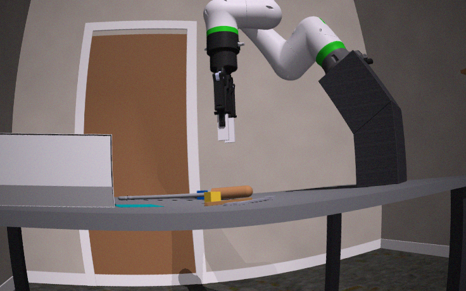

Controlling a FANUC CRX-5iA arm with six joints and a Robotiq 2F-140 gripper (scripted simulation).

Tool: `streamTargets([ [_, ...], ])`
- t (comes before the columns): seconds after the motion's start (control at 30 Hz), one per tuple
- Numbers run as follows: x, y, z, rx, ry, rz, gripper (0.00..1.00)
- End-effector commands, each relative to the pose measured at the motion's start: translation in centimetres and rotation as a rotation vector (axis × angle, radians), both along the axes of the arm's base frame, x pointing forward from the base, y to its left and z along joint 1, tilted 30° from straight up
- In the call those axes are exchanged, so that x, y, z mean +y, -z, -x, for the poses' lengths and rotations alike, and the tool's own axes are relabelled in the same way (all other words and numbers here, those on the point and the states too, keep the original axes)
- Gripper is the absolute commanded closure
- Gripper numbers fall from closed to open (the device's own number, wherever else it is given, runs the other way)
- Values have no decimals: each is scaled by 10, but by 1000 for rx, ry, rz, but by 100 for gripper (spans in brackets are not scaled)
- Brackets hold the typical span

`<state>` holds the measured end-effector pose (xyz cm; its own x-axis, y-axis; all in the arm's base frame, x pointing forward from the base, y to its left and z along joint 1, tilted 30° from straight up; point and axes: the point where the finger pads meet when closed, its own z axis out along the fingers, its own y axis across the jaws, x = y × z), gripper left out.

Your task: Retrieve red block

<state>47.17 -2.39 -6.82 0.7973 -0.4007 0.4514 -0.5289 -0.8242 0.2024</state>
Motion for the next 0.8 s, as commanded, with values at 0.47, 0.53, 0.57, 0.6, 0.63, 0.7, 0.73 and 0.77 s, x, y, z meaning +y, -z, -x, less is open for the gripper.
streamTargets([
  [0.47, -19, 42, -15, -1, -1, 0, 66],
  [0.53, -22, 47, -17, -1, 0, 0, 66],
  [0.57, -23, 50, -18, -1, -1, 0, 66],
  [0.6, -25, 53, -19, -1, -1, 0, 66],
  [0.63, -26, 55, -20, -1, 0, 0, 66],
  [0.7, -28, 60, -21, -1, 0, 0, 66],
  [0.73, -29, 62, -22, -1, -1, 0, 66],
  [0.77, -30, 64, -23, -1, -1, 0, 66],
])
